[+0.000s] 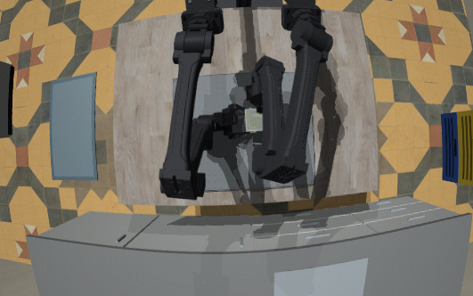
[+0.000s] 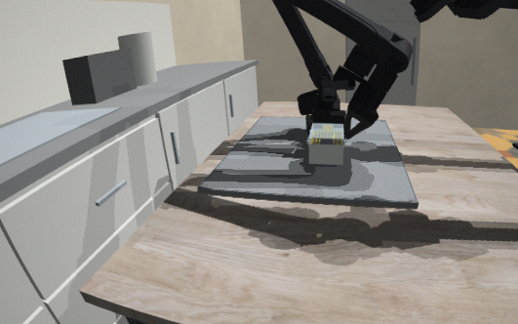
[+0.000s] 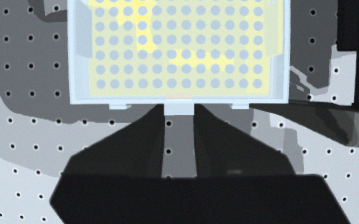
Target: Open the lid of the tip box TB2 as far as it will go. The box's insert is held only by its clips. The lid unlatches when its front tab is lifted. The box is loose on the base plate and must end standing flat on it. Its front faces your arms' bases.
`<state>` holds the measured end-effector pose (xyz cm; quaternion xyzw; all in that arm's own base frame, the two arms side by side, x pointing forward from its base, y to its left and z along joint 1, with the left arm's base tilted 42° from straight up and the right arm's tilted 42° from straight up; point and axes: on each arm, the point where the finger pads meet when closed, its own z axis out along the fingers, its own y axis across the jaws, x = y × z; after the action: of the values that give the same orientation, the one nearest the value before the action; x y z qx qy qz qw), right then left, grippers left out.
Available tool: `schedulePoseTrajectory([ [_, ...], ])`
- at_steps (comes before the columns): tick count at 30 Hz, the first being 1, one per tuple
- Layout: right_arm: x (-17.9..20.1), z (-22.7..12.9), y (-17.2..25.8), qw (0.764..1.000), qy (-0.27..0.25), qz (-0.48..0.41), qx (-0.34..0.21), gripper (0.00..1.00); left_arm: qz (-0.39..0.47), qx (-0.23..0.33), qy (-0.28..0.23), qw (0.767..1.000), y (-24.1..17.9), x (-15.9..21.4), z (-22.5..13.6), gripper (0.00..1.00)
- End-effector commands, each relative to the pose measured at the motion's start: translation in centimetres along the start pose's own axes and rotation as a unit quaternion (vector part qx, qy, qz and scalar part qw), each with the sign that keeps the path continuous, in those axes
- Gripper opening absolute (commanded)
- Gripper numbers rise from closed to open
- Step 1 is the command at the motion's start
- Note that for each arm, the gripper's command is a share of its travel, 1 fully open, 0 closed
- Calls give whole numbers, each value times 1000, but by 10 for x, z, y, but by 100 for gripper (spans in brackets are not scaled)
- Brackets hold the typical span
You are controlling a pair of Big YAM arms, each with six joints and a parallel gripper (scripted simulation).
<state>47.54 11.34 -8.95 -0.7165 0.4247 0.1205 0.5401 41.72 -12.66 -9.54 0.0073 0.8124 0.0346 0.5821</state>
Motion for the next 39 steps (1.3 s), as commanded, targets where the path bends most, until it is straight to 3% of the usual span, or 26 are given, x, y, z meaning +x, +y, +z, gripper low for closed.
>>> schedulePoseTrajectory([
  [1,-2,-2,4,1000,1,5,-1,84,3,-3,-2,1000,4,2,-1,12],
  [7,-2,-2,4,1000,1,5,-1,84,-9,17,-26,999,-8,-23,-19,12],
  [11,-2,-2,4,1000,1,5,-1,84,-2,4,0,1000,-2,-13,-25,12],
  [21,-2,-2,4,1000,1,5,-1,84,-6,1,-3,1000,2,-15,-23,12],
  [25,-2,-2,4,1000,1,5,-1,84,-3,4,26,1000,-1,-16,-27,12],
  [31,-2,-2,4,1000,1,5,-1,84,-6,-5,110,994,7,-28,-35,12],
  [35,-2,-2,4,1000,1,5,-1,84,-14,-3,120,993,0,-43,-26,12],
  [39,-2,-2,4,1000,1,5,-1,84,-15,-3,175,984,0,-54,-31,12],
])
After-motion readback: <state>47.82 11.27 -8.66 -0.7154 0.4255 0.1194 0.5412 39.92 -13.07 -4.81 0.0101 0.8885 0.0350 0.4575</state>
